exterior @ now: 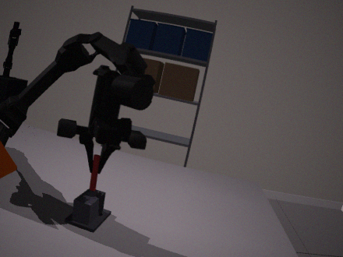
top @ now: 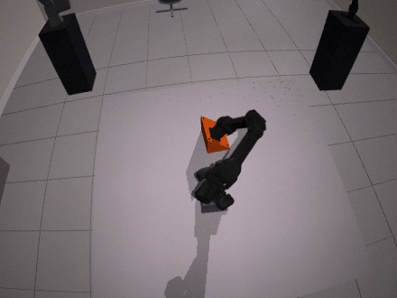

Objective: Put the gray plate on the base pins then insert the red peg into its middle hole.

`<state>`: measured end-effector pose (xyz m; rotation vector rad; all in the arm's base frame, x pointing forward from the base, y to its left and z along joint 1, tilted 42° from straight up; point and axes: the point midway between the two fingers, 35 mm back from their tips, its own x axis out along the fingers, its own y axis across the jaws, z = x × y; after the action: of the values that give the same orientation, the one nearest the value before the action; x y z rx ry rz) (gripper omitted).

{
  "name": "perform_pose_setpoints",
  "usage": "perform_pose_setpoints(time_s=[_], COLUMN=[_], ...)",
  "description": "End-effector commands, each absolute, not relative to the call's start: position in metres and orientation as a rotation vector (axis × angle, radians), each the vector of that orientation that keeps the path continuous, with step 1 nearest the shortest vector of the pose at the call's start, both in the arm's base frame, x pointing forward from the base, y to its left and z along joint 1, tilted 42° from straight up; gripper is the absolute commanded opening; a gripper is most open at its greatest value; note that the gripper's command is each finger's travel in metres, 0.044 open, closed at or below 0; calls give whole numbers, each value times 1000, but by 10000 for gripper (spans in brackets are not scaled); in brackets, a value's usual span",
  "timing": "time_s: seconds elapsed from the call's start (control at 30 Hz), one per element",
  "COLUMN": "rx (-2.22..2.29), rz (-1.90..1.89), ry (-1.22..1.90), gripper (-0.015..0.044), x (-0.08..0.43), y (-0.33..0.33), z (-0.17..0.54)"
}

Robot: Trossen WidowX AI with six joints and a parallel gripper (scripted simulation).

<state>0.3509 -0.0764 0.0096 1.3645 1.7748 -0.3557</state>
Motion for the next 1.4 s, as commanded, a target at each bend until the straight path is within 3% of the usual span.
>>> perform_pose_setpoints(time_s=[0.0, 1.37], rx=[1358, 1364], rz=[-356, -356], ry=[1779, 1775], gripper=[0, 0], x=[350, 348], y=[-77, -77], z=[9, 9])
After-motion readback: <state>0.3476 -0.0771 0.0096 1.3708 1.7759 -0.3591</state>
